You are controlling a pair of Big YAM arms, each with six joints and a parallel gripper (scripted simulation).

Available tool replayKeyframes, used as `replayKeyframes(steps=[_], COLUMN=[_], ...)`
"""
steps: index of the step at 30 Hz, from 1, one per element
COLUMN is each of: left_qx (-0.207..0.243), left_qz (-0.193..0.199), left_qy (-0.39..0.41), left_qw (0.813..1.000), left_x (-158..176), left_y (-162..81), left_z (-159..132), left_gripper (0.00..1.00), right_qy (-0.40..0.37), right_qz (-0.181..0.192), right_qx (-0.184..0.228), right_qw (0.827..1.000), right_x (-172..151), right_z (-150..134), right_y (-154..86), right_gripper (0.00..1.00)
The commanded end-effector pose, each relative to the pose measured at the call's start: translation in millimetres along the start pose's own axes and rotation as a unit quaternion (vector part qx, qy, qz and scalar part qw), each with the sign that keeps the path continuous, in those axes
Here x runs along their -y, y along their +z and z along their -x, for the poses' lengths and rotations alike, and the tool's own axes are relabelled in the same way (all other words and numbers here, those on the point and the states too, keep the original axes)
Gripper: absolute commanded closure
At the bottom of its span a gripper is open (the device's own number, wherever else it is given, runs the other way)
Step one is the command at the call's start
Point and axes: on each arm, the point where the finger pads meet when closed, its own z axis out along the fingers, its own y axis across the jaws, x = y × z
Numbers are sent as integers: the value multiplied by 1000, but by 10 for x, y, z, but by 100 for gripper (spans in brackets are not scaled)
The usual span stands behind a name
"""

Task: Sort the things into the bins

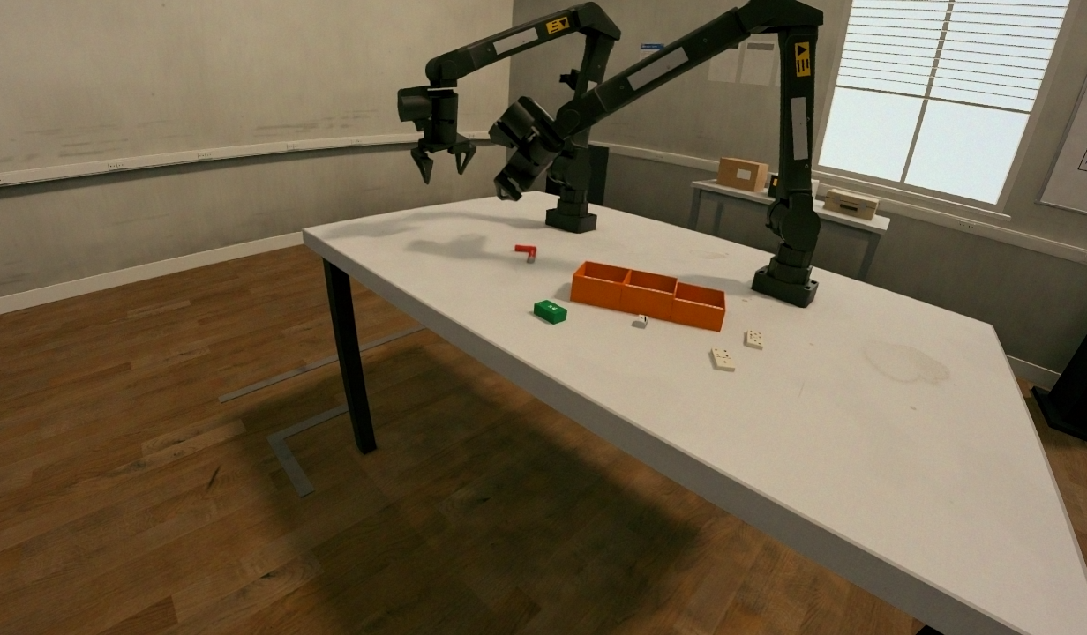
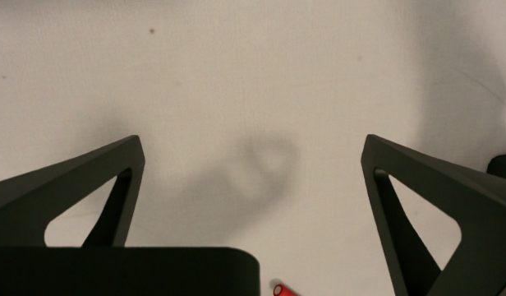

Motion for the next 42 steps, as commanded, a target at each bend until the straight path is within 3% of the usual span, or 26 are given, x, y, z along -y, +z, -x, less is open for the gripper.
replayKeyframes(steps=[1,24,34,42], left_qx=[5,5,5,5], left_qz=[-1,-1,-1,-1], left_qy=[4,4,4,4], left_qw=[1000,1000,1000,1000], left_x=[26,26,26,26], left_y=[-25,-25,-25,-25], left_z=[58,58,58,58], left_gripper=[0,0,0,0], right_qy=[1,1,1,1], right_qz=[4,4,4,4], right_qx=[1,1,1,1], right_qw=[1000,1000,1000,1000], right_x=[-16,-6,54,142], right_z=[14,29,118,260], right_y=[-30,-86,-419,-953], right_gripper=[0,0,0,0])
